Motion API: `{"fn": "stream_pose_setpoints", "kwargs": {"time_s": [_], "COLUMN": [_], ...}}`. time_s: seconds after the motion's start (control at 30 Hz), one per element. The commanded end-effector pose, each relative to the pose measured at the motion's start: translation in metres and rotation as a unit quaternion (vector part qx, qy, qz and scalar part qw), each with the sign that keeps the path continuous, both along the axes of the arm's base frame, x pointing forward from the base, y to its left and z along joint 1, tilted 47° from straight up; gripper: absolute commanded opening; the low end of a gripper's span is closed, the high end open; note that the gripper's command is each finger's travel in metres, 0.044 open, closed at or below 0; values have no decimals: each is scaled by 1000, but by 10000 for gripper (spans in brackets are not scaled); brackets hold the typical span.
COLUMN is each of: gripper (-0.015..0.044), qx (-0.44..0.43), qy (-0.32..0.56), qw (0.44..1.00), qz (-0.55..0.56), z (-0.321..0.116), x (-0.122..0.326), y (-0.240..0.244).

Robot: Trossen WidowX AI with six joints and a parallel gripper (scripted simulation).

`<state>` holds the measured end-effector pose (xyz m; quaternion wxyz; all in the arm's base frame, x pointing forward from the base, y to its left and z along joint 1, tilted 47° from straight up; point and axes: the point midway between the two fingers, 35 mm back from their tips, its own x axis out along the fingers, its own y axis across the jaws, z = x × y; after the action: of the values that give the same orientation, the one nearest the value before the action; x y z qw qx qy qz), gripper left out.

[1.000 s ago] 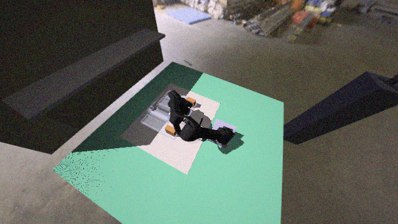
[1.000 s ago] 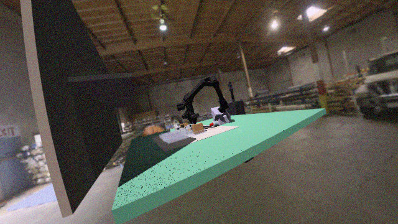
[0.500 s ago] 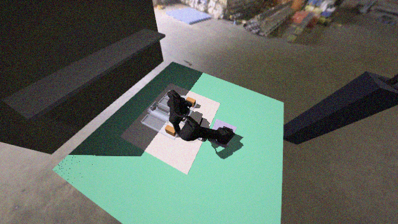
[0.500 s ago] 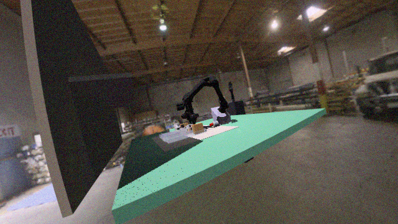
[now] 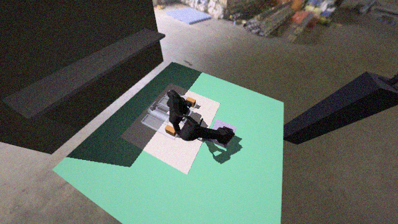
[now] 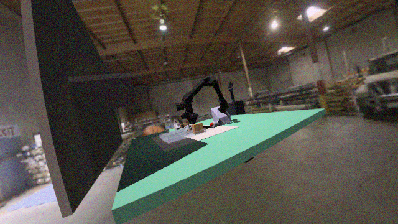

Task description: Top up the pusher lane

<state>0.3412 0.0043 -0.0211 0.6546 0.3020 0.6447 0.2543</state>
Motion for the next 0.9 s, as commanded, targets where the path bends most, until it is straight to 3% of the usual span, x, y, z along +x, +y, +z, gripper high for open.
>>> {"fn": "stream_pose_setpoints", "kwargs": {"time_s": [0.0, 0.87], "gripper": [0, 0], "qx": [0, 0], "qy": [-12, -12], "qw": [1000, 1000], "qz": [-4, -4], "z": [3, 1], "x": [7, 7], "y": [-2, 0]}}
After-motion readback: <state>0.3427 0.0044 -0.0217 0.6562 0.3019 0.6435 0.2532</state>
